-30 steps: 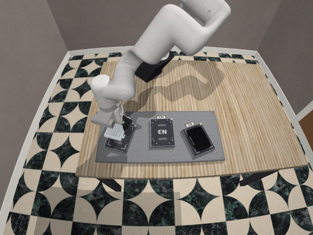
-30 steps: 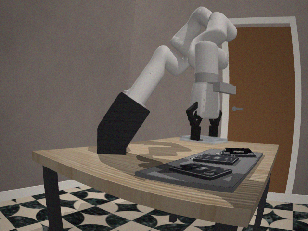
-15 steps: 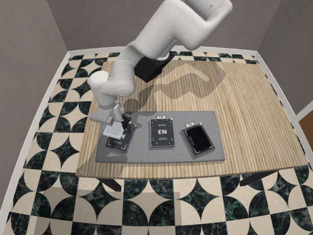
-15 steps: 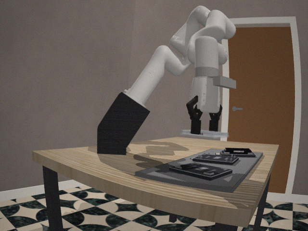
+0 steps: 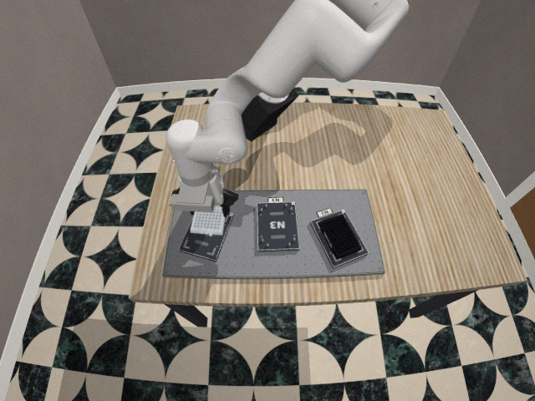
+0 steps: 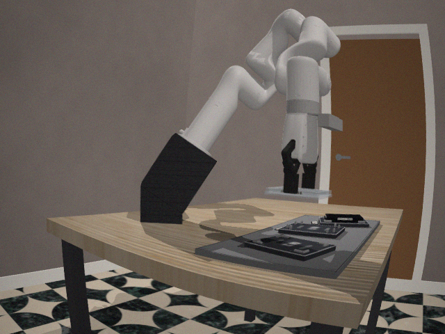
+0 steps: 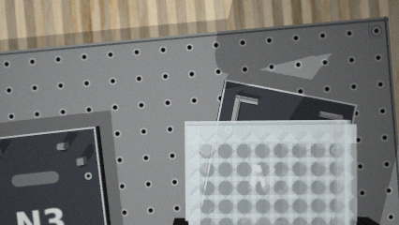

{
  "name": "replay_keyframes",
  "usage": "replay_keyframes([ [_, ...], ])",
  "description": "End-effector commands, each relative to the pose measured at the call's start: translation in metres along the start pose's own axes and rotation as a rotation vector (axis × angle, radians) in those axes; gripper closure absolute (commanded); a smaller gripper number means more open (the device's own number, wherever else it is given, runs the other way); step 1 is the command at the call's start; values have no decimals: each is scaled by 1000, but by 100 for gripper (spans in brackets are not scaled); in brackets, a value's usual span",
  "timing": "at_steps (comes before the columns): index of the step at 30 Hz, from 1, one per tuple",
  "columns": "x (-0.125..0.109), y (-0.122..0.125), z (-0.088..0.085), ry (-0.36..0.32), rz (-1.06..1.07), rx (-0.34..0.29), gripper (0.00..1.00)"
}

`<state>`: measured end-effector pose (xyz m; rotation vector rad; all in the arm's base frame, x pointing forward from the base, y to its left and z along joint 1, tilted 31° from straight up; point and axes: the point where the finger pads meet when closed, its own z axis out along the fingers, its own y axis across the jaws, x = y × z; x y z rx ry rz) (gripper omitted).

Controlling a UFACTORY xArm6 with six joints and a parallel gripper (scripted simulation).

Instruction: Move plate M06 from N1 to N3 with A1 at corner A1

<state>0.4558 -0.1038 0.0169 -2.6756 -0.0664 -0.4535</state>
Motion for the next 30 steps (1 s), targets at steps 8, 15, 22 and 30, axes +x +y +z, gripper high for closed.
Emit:
replay_keyframes([
  [8, -9, -59, -1, 13, -102, -5, 100],
  [15, -13, -83, -1, 13, -102, -4, 100],
  [22, -19, -118, -1, 13, -102, -4, 100],
  [30, -24, -148, -1, 13, -102, -4, 100],
])
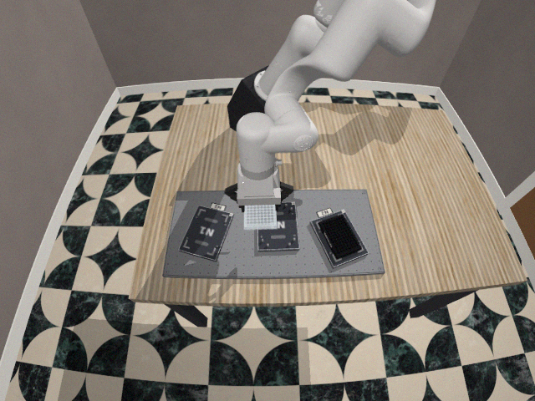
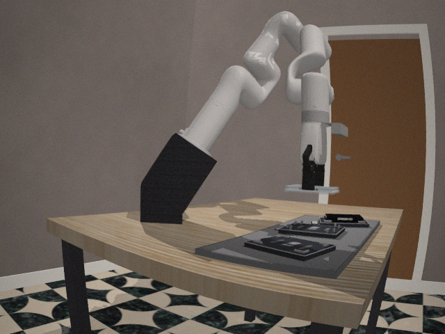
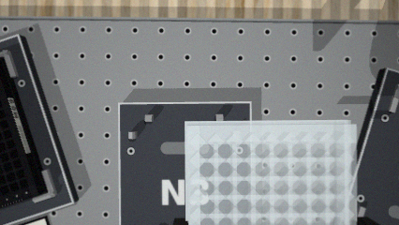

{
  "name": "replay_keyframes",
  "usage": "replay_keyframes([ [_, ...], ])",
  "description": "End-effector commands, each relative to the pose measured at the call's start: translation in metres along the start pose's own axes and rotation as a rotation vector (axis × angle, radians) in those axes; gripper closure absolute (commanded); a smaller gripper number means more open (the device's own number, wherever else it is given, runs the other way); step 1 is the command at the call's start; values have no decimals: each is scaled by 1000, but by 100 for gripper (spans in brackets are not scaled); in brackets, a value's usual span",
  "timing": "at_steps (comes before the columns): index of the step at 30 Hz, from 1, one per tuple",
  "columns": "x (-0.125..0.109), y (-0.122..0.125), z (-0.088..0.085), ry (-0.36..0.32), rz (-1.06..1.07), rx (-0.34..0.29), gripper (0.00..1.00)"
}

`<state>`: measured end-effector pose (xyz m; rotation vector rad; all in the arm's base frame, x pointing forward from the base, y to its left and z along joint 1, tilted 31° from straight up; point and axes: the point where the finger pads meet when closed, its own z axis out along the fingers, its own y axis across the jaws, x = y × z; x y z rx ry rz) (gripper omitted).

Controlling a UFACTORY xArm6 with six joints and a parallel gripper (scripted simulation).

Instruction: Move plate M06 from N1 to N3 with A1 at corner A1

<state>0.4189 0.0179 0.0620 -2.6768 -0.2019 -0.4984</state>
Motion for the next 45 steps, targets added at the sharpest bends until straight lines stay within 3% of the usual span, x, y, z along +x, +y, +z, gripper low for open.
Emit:
replay_keyframes([
  [1, 0, -20, -2, 2, 1, -6, 100],
  [7, -2, -50, -1, 3, 1, -6, 100],
  [32, -2, -50, -1, 3, 1, -6, 100],
  [45, -2, -50, 20, 2, 1, -5, 100],
])
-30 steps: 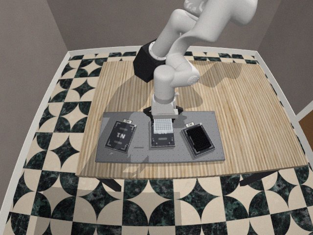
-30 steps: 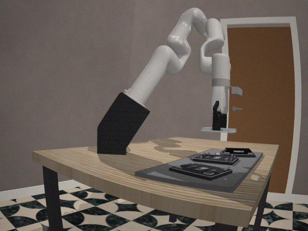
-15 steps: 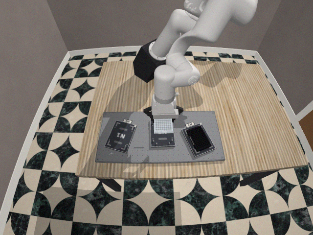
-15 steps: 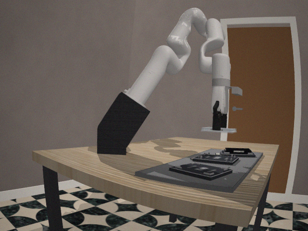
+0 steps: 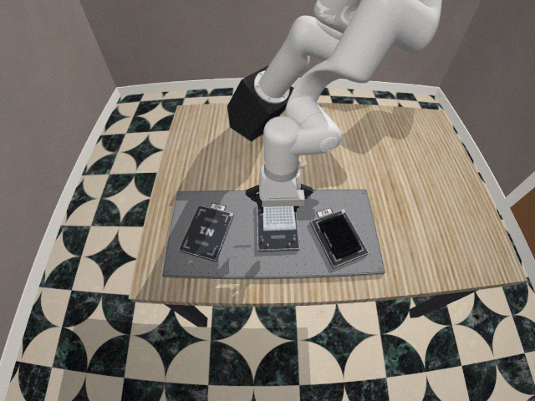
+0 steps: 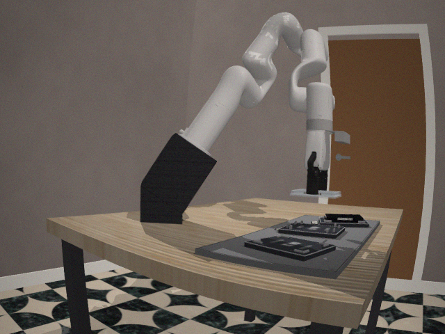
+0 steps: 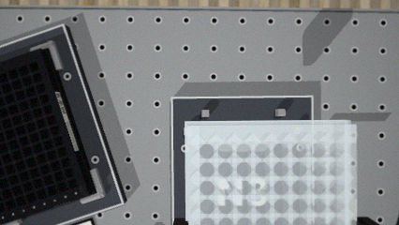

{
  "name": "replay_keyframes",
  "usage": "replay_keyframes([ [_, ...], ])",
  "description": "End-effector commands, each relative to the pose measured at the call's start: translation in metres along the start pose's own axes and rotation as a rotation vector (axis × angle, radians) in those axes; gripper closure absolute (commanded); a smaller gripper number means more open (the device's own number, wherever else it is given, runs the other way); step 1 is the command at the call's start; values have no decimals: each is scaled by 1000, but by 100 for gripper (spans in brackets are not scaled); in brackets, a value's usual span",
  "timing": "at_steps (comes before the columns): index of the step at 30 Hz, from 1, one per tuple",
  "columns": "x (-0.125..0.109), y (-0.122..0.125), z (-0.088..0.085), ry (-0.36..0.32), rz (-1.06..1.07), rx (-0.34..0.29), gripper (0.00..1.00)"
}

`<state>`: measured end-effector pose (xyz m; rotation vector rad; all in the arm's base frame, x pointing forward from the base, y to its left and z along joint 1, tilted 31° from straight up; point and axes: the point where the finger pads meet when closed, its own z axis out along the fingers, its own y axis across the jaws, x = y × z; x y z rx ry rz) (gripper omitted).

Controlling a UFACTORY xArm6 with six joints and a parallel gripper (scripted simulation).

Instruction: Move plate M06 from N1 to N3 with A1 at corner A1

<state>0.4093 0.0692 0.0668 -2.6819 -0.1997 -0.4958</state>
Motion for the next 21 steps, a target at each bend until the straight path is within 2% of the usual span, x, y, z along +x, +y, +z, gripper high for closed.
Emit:
replay_keyframes([
  [1, 2, 0, 8, 5, -1, -1, 100],
  [21, 2, 0, 34, 4, -1, -1, 100],
])
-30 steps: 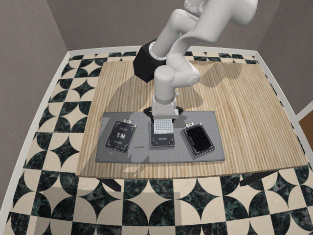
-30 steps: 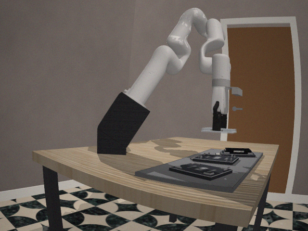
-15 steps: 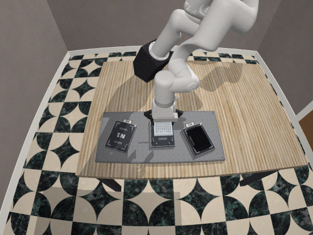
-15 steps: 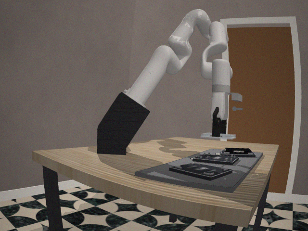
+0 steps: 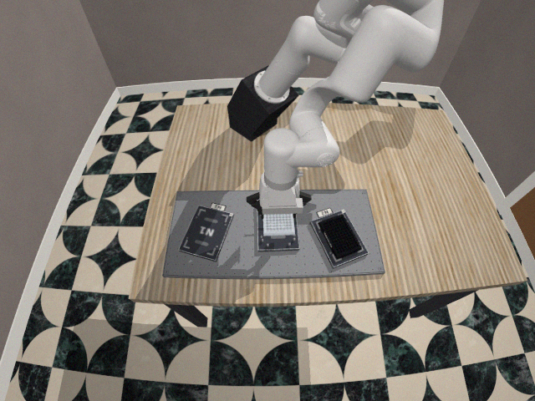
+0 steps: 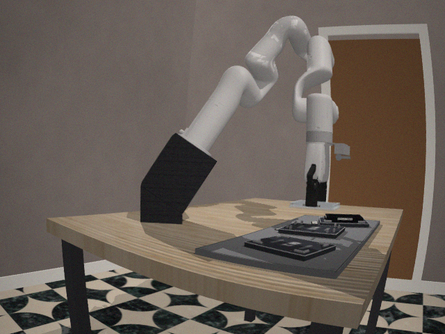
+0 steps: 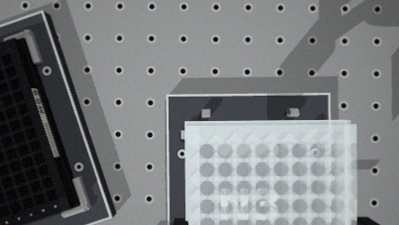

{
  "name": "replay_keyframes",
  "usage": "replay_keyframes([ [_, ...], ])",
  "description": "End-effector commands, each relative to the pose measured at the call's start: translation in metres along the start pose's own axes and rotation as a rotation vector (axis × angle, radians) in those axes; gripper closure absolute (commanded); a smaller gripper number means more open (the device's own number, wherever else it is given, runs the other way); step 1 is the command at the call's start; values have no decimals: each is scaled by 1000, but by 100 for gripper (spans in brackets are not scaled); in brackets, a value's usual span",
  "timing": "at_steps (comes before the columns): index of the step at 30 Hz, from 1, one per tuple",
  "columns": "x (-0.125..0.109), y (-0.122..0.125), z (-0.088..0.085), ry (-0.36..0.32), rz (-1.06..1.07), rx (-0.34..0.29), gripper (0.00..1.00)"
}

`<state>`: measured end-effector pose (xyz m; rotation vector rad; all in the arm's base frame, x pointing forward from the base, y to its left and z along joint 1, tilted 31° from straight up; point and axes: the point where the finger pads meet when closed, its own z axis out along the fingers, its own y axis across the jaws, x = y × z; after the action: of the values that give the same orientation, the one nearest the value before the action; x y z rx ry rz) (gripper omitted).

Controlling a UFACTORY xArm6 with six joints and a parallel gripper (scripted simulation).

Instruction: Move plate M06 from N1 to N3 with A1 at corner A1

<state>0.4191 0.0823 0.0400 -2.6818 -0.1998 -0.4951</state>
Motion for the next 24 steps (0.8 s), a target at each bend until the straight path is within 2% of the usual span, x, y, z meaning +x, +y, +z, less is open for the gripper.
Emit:
replay_keyframes([
  [1, 2, 0, 5, 5, -1, -1, 100],
  [24, 2, 0, 40, 5, -1, -1, 100],
])
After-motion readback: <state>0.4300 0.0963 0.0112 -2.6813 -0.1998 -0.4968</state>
